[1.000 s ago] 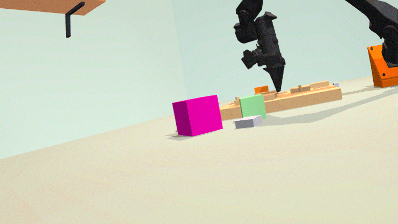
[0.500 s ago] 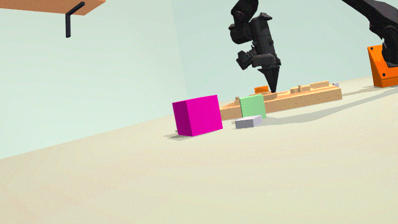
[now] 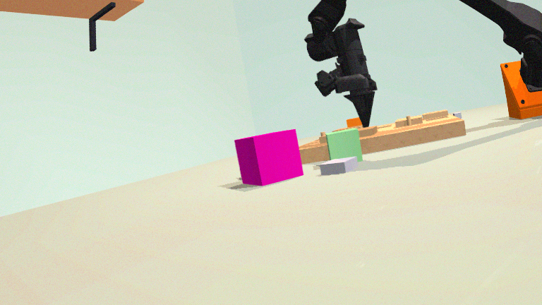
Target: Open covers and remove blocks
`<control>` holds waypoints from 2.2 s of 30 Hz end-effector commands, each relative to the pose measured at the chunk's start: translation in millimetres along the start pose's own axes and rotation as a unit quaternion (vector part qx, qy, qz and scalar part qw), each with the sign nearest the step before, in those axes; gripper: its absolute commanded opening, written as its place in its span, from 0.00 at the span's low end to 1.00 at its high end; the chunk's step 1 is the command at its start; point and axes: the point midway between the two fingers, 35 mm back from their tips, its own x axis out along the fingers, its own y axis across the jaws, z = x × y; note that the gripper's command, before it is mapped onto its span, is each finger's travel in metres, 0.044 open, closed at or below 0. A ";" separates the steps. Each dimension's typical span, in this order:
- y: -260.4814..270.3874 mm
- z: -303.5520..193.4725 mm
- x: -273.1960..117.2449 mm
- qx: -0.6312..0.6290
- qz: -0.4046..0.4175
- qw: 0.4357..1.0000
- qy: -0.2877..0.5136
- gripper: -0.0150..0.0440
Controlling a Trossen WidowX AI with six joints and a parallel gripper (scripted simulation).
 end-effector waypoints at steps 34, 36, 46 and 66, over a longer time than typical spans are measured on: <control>-0.4 11.2 -37.5 0.002 0.003 1.000 0.001 0.25; -0.3 11.4 -40.1 0.002 0.003 1.000 0.001 0.25; 14.2 -8.4 -50.1 0.119 0.004 0.993 0.002 0.25; 60.4 -99.8 -64.0 0.520 0.001 0.854 0.005 0.25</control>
